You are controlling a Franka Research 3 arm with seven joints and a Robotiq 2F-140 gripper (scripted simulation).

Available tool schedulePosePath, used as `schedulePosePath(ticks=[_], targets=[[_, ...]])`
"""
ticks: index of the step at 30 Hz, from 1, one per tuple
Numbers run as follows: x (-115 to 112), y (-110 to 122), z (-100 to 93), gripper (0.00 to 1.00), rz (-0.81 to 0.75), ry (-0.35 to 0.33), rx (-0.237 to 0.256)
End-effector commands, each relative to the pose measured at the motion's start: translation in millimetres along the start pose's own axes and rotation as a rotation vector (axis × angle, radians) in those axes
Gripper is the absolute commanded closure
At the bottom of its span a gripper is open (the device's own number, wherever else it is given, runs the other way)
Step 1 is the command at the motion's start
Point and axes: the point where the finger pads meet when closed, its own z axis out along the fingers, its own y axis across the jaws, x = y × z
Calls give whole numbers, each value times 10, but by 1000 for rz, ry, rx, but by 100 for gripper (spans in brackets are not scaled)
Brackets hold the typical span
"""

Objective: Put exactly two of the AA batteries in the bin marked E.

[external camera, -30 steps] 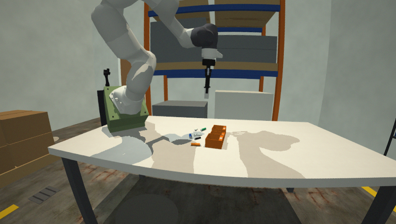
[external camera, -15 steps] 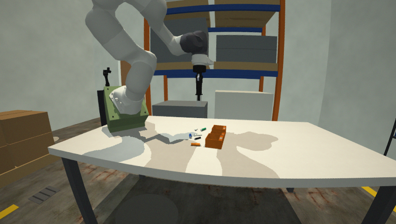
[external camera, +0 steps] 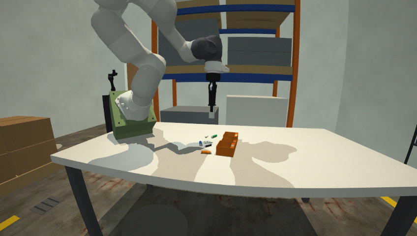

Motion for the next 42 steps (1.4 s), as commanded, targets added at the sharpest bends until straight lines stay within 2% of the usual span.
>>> schedulePosePath(ticks=[1,6,8,17,42], targets=[[232,120,166,95,-38,21,13],[467,365,408,95,-38,21,13],[467,365,408,95,-38,21,13],[877,794,831,95,-38,21,13],[877,794,831,95,-38,21,13]])
